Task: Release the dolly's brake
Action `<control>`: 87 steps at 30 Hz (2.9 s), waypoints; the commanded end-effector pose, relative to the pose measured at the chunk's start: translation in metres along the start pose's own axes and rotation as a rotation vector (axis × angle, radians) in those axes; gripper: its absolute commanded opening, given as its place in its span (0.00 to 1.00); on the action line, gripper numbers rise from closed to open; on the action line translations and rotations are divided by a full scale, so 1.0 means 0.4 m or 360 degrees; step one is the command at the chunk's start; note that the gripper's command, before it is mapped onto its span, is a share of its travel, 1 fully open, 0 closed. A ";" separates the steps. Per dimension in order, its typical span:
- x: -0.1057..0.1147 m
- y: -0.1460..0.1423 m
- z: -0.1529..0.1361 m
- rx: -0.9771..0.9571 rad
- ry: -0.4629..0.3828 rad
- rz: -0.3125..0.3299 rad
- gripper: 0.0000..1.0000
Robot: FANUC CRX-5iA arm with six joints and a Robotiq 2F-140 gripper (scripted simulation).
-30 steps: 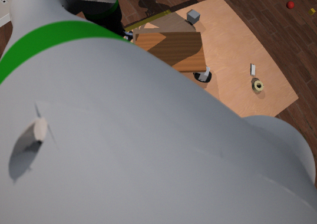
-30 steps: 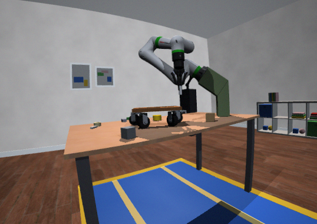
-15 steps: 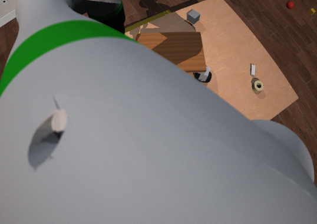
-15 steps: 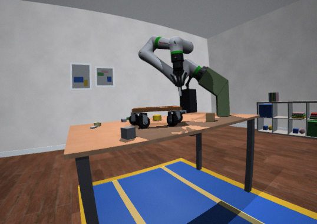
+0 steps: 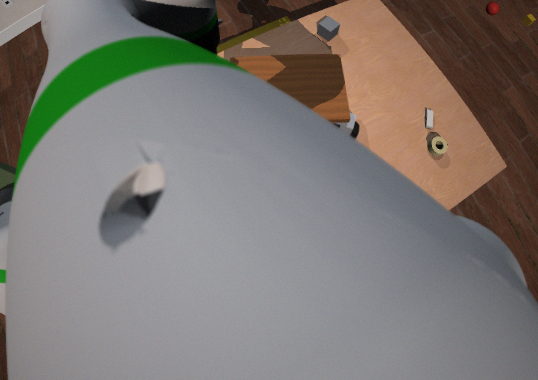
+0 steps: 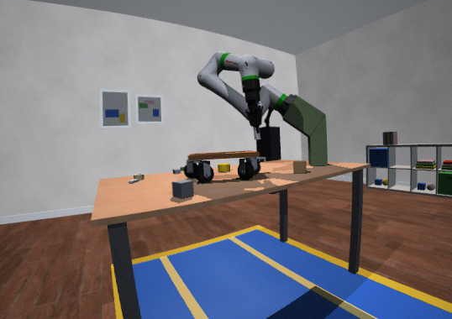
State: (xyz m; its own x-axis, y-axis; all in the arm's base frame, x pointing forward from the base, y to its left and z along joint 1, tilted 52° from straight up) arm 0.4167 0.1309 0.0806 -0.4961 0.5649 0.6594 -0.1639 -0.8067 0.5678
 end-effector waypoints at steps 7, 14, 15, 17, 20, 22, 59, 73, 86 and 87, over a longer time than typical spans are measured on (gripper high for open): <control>-0.025 0.002 -0.001 -0.0863 0.0008 0.0019 0.00; -0.035 0.004 0.000 -0.1387 -0.0016 0.0031 0.00; -0.036 0.004 0.000 -0.1462 -0.0018 0.0032 0.00; -0.037 0.005 0.000 -0.1611 -0.0022 0.0034 0.00; -0.037 0.005 0.000 -0.1685 -0.0023 0.0035 0.00; -0.037 0.005 -0.001 -0.1963 -0.0023 0.0037 0.00; -0.037 -0.004 -0.011 -0.2949 0.0112 0.0062 0.00; -0.050 -0.004 -0.011 -0.2949 0.0111 0.0062 0.00; -0.102 -0.003 -0.007 -0.2949 0.0111 0.0062 0.00; -0.102 -0.003 -0.007 -0.2949 0.0111 0.0062 0.00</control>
State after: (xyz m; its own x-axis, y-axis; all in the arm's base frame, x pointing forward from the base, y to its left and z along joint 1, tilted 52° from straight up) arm 0.4330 0.1096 0.0532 -0.5433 0.5755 0.6112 -0.7379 0.0197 -0.6746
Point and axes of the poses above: the point where the finger pads meet when closed, its own x axis back along the fingers, its own y axis across the jaws, z = x × y, the point moved 7 cm from there along x, back along the fingers, and after that the axes turned 2 degrees about x, right-handed, at the moved point
